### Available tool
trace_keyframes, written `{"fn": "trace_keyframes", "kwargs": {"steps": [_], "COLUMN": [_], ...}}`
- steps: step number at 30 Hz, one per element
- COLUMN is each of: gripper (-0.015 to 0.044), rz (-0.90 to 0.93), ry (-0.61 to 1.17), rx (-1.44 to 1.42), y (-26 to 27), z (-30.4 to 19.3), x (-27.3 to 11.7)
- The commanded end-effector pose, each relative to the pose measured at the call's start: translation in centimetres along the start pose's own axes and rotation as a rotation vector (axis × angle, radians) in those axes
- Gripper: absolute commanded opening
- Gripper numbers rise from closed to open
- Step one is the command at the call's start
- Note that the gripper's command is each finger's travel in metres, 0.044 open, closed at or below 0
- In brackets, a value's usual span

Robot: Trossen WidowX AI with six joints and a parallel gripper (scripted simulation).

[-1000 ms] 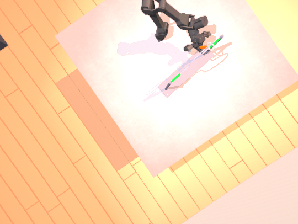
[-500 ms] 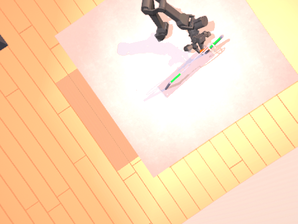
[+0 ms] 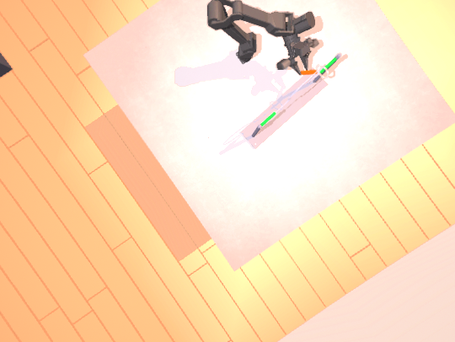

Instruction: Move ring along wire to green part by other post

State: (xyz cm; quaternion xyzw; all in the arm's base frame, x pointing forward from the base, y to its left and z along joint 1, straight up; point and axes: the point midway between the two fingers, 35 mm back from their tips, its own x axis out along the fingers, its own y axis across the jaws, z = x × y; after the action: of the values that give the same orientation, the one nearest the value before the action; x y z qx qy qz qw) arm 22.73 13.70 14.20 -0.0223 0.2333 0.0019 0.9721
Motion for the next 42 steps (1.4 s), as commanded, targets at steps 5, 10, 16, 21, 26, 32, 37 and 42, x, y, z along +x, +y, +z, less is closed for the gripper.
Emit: {"fn": "trace_keyframes", "kwargs": {"steps": [5,10,16,21,26,32,37,42], "gripper": [0.0160,0.0160,0.0160,0.0186,0.0317,0.0440,0.0440,0.0440], "rz": [0.000,0.000,0.000,0.002,0.004,0.005,0.005,0.005], "ry": [-0.008,-0.008,-0.008,-0.005,-0.009,-0.015,-0.015,-0.015], "rx": [0.007,0.007,0.007,0.004,0.002,0.000,0.000,0.000], "y": [-0.1,-0.1,-0.1,0.0,-0.2,-0.3,-0.3,-0.3], "z": [0.3,0.3,0.3,0.2,0.2,0.3,0.3,0.3], "x": [-0.9,-0.9,-0.9,-1.0,-4.8,-5.4,-5.4,-5.4]}}
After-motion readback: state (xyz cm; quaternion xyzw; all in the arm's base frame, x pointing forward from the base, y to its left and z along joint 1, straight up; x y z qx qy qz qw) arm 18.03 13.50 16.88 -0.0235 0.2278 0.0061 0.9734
